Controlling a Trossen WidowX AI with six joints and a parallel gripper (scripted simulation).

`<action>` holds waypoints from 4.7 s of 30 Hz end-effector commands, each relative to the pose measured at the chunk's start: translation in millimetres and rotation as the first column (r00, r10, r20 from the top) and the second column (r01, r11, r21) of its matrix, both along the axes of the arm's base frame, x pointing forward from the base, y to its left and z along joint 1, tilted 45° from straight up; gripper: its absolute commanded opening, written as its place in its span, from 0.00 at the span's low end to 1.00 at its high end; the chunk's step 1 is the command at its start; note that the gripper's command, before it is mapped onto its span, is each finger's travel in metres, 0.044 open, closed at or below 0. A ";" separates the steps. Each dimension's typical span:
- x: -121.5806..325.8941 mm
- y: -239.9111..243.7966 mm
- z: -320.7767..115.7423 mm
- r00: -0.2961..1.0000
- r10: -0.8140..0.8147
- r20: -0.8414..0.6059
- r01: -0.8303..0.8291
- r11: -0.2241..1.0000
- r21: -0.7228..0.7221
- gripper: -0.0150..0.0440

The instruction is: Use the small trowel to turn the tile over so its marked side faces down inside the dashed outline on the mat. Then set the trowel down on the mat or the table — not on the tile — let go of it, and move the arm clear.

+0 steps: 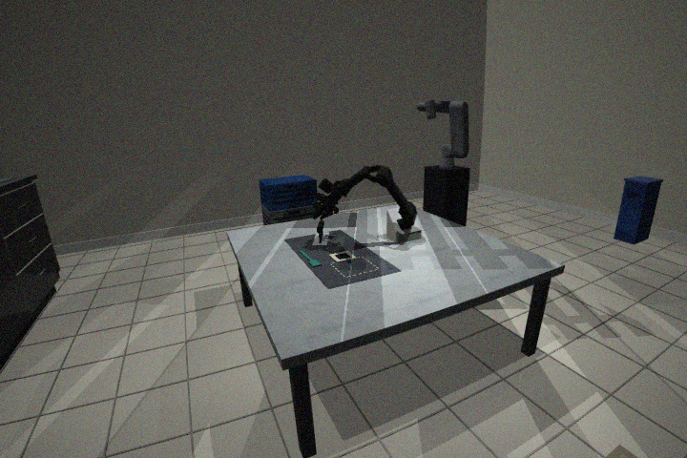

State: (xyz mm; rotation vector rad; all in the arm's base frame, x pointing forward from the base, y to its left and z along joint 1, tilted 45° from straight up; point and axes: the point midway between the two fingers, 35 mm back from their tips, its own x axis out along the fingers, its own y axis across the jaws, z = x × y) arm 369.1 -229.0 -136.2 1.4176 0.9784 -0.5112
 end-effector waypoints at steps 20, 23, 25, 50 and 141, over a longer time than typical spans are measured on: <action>-16.6 43.2 11.4 0.793 -0.588 -0.162 0.599 0.702 0.385 0.76; -19.7 49.9 13.8 0.745 -0.636 -0.203 0.651 0.625 0.430 0.76; -21.8 54.5 15.7 0.711 -0.664 -0.232 0.682 0.570 0.459 0.76; -3.8 60.2 -0.2 0.687 -0.681 -0.254 0.701 0.528 0.478 0.76; 18.6 133.0 104.0 0.913 -0.402 0.061 0.303 0.771 0.560 0.25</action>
